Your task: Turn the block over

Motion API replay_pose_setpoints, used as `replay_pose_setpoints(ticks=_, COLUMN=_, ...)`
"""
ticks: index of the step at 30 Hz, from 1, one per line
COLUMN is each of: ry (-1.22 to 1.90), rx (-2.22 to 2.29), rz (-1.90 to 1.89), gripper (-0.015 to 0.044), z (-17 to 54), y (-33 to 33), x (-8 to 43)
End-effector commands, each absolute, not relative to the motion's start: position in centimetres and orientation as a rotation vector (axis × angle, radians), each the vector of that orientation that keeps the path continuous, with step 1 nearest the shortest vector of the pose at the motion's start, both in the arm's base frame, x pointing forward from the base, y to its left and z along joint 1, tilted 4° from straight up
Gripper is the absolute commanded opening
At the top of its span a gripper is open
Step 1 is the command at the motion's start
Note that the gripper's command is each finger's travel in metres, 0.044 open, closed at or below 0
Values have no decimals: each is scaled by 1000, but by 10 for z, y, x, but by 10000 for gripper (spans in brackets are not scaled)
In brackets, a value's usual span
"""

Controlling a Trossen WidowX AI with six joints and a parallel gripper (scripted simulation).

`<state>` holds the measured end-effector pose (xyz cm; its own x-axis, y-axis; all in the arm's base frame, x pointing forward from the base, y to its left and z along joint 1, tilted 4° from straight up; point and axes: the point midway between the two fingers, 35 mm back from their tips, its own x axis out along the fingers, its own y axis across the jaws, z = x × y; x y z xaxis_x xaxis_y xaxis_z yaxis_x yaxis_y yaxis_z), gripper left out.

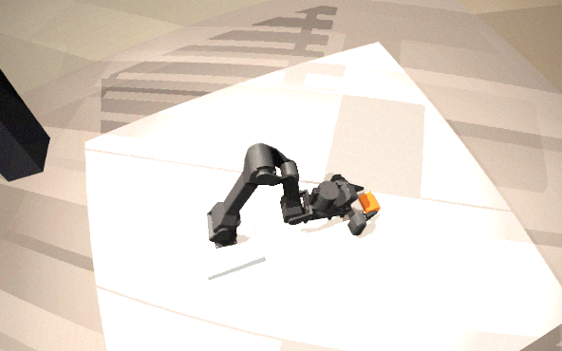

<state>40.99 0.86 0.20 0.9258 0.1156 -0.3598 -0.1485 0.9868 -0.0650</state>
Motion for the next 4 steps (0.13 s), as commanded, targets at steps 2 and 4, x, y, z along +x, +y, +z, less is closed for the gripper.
replay_pose_setpoints(ticks=2, ry=362, rx=-87, rz=137, gripper=440, z=2, y=9, x=410)
replay_pose_setpoints(ticks=4, ry=362, rx=-87, rz=137, gripper=440, z=2, y=9, x=410)
